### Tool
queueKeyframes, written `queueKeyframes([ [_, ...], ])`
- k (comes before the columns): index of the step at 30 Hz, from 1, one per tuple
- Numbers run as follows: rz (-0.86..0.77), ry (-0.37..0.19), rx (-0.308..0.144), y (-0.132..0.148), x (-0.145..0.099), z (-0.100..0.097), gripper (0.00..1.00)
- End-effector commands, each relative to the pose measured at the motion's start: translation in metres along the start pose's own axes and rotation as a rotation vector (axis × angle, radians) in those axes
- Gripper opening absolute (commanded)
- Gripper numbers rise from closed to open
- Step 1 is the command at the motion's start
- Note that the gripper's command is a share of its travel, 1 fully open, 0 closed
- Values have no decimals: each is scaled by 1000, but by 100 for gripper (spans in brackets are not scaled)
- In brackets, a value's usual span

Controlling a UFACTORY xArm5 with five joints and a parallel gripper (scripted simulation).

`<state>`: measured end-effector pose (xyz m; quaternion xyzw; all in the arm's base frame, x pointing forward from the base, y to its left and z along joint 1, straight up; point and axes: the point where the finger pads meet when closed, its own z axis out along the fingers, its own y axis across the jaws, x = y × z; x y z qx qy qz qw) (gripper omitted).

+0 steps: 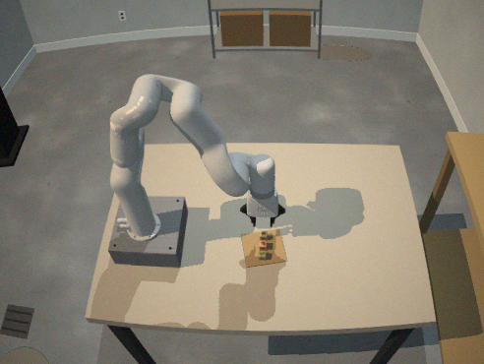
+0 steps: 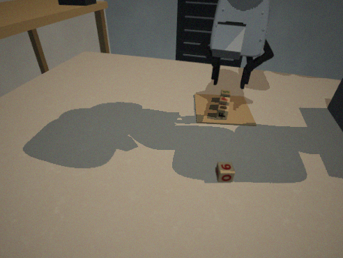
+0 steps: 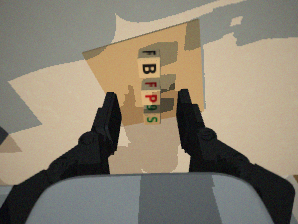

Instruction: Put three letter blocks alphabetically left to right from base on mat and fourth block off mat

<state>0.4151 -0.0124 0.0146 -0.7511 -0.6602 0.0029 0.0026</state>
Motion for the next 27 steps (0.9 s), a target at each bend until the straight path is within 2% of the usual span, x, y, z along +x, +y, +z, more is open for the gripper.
queueKeyframes([
  [1, 0, 0, -3, 1, 0, -1, 57],
  [18, 0, 0, -3, 1, 0, 14, 57],
  [27, 0, 0, -3, 1, 0, 28, 57],
])
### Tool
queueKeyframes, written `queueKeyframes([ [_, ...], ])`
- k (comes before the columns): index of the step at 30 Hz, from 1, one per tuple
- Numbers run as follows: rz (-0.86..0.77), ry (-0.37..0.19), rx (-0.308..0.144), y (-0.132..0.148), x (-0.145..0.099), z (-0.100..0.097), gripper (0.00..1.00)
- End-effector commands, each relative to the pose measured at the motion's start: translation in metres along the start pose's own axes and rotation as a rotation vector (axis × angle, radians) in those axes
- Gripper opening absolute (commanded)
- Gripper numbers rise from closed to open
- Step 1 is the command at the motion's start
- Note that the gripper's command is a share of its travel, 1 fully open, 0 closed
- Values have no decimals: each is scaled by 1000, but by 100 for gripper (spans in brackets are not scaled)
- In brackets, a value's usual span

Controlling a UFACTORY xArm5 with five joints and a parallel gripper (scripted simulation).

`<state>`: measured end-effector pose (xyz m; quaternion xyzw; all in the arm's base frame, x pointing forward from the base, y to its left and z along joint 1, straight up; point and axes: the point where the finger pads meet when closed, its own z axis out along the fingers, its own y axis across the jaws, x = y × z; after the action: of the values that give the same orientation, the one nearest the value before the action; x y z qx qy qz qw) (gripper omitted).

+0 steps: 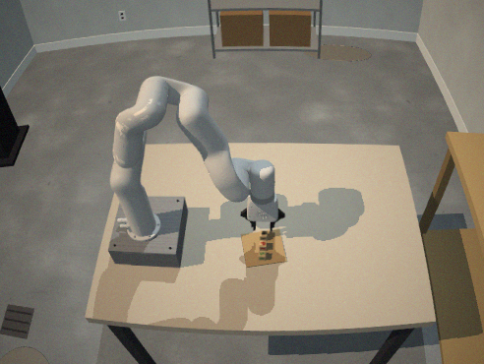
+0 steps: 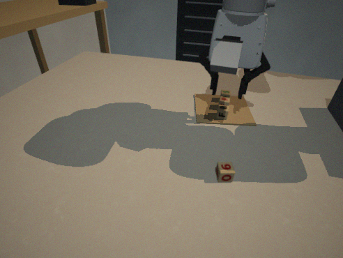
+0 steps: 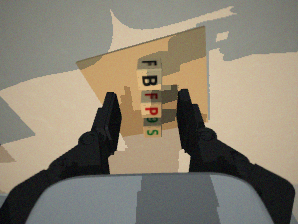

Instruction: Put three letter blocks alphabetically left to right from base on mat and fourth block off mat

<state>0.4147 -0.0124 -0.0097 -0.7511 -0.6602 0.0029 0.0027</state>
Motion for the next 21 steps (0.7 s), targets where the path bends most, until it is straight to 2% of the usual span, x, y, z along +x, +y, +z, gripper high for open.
queueKeyframes([
  [1, 0, 0, -4, 2, 0, 6, 57],
  [21, 0, 0, -4, 2, 0, 25, 57],
])
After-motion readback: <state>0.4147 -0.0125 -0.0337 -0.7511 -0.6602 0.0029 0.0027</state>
